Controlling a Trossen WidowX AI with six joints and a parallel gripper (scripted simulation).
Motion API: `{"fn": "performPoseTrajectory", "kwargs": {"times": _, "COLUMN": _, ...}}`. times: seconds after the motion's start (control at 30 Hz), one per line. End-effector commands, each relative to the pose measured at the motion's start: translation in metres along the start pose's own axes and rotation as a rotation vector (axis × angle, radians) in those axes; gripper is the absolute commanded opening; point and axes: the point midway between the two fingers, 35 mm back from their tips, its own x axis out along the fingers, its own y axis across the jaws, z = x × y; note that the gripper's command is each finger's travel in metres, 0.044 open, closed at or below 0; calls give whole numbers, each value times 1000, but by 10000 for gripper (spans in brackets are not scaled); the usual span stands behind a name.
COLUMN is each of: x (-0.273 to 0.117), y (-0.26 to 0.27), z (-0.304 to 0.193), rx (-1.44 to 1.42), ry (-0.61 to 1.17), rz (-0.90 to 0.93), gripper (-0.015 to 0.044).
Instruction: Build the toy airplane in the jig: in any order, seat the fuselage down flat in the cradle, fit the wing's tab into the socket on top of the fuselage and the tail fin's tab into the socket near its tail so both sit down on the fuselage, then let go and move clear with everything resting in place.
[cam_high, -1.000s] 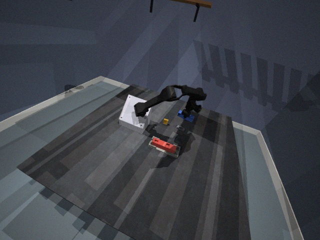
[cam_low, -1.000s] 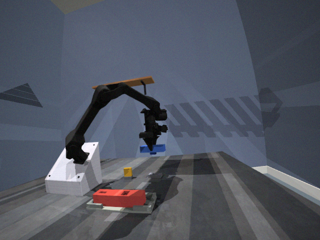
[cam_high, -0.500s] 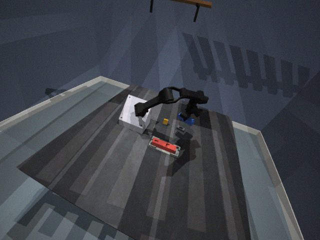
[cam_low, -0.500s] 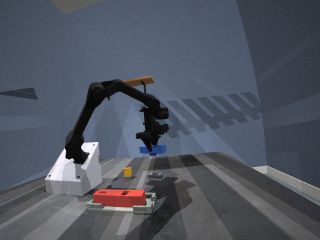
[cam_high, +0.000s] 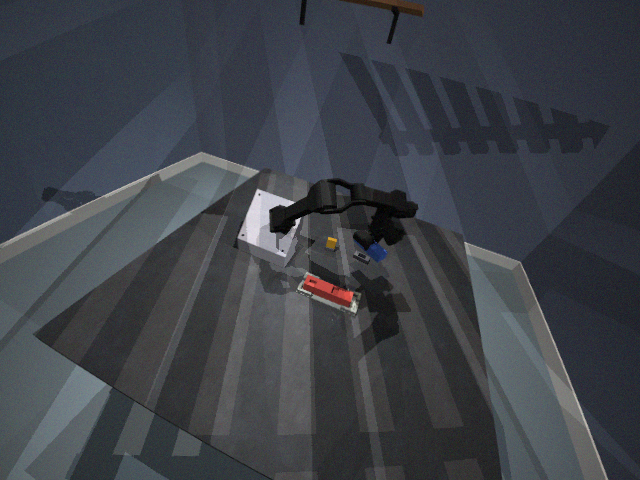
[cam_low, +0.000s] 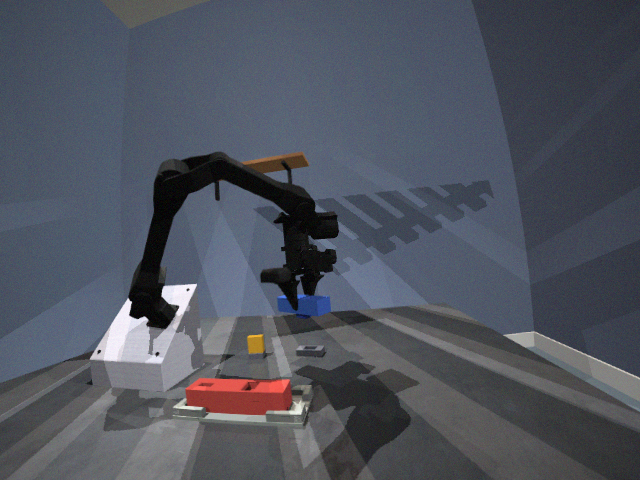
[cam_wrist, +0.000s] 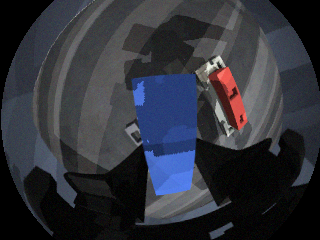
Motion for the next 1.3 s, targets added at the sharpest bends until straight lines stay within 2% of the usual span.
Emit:
{"fn": "performPoseTrajectory", "kwargs": {"times": 0.0, "x": 1, "y": -12, "z": 7, "rx": 64, "ry": -6, "rz": 1, "gripper": 0}}
{"fn": "performPoseTrajectory", "kwargs": {"times": 1.27, "x": 21, "y": -129, "z": 42, "rx": 692, "ry": -20, "rz": -7, "gripper": 0}}
